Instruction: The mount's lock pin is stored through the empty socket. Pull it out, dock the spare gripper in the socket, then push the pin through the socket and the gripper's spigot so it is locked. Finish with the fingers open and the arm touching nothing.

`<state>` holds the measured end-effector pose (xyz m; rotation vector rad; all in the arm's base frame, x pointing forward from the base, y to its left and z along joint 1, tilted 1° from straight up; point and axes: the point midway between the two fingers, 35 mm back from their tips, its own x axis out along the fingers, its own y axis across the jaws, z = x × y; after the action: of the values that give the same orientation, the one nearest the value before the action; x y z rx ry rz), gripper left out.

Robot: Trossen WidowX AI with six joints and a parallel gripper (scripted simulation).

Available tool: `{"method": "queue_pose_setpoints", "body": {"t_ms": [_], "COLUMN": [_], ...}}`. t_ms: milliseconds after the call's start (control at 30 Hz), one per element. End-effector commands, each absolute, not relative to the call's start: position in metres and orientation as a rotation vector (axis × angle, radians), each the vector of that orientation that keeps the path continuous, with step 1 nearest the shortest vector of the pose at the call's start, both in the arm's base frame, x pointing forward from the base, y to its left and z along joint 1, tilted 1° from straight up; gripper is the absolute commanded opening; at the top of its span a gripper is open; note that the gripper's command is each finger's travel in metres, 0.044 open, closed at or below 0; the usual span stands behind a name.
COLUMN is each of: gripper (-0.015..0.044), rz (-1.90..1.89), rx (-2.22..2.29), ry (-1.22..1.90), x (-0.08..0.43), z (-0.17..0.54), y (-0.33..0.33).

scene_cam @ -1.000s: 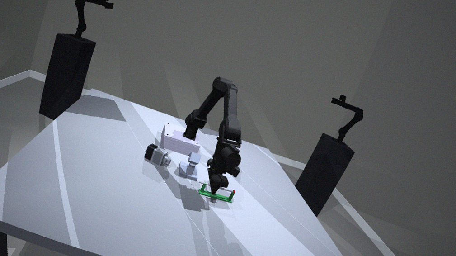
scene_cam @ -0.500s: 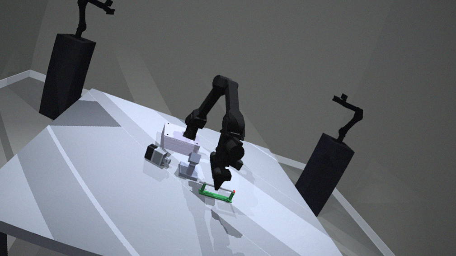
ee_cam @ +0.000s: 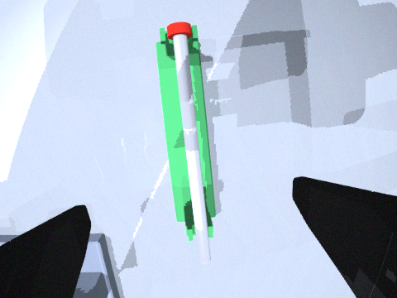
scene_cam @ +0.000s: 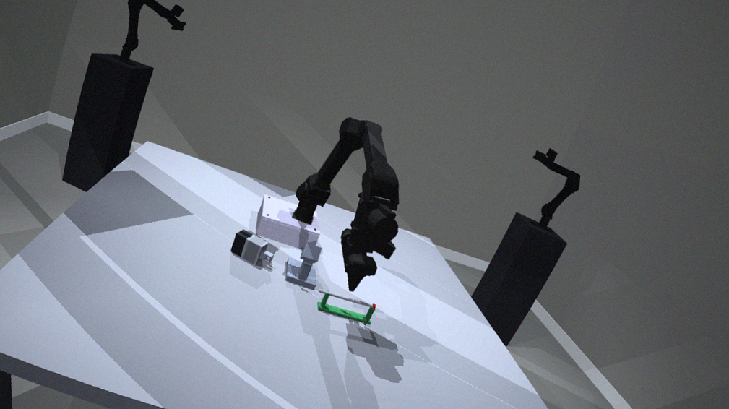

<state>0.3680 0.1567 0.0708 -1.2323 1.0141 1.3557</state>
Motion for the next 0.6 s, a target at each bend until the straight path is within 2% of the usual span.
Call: {"method": "queue_pose_setpoints", "body": {"t_ms": [0,333,567], "gripper": [0.0440,0.0440,0.0440], "rz": [1.355,1.360,1.359], "rx": [-1.232,-1.231,-1.232], "ry": [1.014,1.019,1.018], "x": [0.367,0.367,0.366], "z": [0.081,0.095,0.135], "y": [0.157,0.157,0.158]}}
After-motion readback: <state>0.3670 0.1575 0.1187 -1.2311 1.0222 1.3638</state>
